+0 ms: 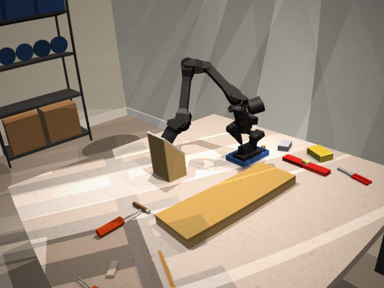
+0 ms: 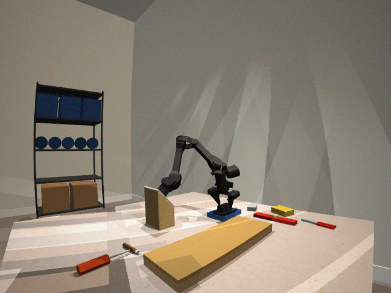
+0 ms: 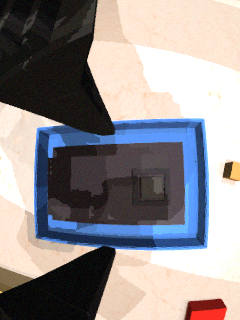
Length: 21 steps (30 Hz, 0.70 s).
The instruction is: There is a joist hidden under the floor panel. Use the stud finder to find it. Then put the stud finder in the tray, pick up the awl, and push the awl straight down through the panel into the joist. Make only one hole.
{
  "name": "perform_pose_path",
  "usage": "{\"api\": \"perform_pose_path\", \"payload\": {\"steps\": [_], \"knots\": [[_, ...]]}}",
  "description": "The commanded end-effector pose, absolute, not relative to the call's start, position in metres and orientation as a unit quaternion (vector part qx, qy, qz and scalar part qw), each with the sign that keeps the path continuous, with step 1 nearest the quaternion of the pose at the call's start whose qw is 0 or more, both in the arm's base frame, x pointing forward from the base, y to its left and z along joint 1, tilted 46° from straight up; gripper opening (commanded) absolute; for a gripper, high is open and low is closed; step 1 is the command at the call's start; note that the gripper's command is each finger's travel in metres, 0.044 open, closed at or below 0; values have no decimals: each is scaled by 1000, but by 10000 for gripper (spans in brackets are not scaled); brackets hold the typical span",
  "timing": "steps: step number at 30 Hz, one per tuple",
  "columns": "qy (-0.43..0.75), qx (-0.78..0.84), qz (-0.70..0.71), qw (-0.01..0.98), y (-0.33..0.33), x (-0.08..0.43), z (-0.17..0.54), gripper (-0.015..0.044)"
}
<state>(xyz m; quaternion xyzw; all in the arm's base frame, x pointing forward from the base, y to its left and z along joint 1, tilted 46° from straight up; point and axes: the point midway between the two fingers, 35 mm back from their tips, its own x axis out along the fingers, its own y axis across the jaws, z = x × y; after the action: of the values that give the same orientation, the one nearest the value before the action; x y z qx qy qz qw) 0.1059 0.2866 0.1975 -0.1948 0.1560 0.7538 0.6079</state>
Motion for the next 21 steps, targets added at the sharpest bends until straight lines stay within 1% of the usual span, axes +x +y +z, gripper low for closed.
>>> {"api": "perform_pose_path", "payload": {"steps": [1,3,8,10,17,21], "knots": [[144,-194,754,611,253,112,236,440],[143,-191,754,613,239,111,250,440],[142,-191,754,613,237,111,252,440],[158,-195,743,621,247,124,236,440],[265,-201,649,684,219,225,176,440],[325,-194,603,702,189,268,138,440]]}}
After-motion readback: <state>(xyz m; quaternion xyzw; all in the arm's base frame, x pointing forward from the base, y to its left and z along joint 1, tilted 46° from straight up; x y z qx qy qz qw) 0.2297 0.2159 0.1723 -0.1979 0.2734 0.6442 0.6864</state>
